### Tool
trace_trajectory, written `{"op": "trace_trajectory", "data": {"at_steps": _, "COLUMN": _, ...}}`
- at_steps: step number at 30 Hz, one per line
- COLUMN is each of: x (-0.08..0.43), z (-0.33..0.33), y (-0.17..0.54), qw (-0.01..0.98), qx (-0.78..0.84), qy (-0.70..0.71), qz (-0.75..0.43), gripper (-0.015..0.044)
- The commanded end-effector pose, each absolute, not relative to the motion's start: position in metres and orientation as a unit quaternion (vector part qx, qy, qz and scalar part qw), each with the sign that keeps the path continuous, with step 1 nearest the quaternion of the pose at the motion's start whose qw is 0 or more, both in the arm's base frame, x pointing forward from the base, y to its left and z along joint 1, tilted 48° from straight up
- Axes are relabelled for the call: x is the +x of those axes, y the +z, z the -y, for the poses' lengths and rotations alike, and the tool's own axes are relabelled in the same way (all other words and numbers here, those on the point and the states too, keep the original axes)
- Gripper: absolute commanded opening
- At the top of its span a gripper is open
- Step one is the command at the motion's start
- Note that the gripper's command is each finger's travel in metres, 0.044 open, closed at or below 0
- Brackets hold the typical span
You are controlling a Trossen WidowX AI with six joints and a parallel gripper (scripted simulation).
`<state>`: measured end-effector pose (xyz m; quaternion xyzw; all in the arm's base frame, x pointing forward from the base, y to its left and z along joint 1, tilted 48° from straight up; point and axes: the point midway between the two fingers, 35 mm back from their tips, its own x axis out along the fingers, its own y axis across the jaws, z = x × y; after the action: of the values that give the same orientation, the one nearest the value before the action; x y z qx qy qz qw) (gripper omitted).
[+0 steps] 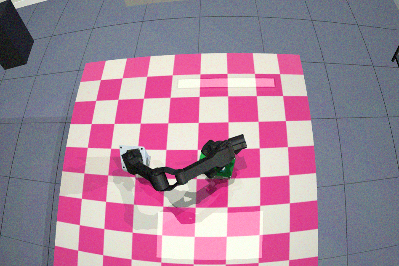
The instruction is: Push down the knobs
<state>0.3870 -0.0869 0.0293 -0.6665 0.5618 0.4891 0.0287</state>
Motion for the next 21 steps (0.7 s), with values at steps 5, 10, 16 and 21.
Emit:
{"op": "trace_trajectory", "data": {"at_steps": 5, "x": 0.389, "z": 0.09, "y": 0.031, "qw": 0.035, "qx": -0.658, "qy": 0.486, "qz": -0.574, "gripper": 0.0}}
{"op": "trace_trajectory", "data": {"at_steps": 10, "x": 0.39, "z": 0.084, "y": 0.036, "qw": 0.035, "qx": -0.658, "qy": 0.486, "qz": -0.574, "gripper": 0.0}}
{"op": "trace_trajectory", "data": {"at_steps": 16, "x": 0.391, "z": 0.078, "y": 0.042, "qw": 0.035, "qx": -0.658, "qy": 0.487, "qz": -0.574, "gripper": 0.0}}
{"op": "trace_trajectory", "data": {"at_steps": 21, "x": 0.39, "z": 0.08, "y": 0.041, "qw": 0.033, "qx": -0.657, "qy": 0.487, "qz": -0.575, "gripper": 0.0053}}
